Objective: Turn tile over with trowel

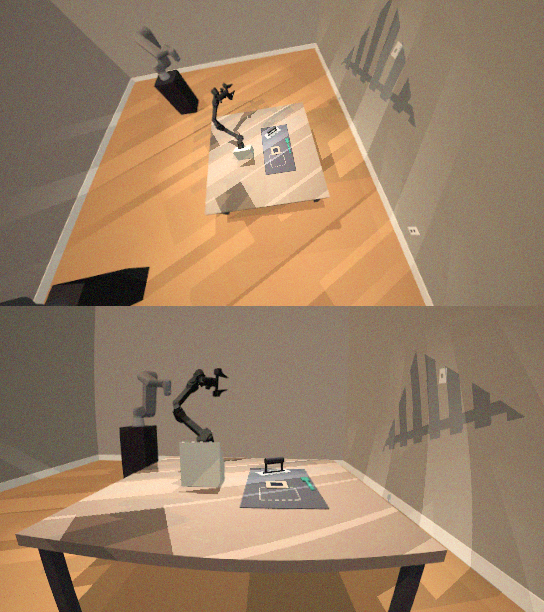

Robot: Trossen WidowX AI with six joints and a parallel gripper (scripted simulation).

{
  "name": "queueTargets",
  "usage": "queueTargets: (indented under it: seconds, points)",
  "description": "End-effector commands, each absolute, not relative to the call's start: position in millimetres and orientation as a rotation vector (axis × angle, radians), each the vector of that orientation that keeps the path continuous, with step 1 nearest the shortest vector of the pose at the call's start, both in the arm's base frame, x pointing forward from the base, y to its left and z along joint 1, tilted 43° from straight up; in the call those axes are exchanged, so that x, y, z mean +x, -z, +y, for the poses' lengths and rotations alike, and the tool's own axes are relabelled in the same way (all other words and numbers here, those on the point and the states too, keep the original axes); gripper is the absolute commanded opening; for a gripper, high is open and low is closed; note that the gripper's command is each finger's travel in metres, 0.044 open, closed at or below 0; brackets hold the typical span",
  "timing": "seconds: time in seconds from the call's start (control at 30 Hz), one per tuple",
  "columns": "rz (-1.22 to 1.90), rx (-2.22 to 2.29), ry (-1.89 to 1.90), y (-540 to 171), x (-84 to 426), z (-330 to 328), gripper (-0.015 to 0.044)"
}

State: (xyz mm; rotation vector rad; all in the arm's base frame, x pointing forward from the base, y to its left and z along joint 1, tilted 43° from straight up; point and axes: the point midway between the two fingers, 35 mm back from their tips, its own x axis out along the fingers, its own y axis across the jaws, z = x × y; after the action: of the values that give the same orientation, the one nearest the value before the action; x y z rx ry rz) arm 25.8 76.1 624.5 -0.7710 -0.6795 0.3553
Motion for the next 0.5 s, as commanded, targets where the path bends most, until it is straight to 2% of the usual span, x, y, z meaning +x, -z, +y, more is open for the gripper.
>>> queueTargets:
  seconds: [0.0,0.33,0.47]
  points:
    - [-0.679,-0.771,-0.355,-624.5,25.8,76.1,0.0374]
    - [-0.680,-0.771,-0.355,-624.6,25.8,76.0,0.0111]
    - [-0.680,-0.771,-0.355,-624.6,25.8,76.0,0.0100]
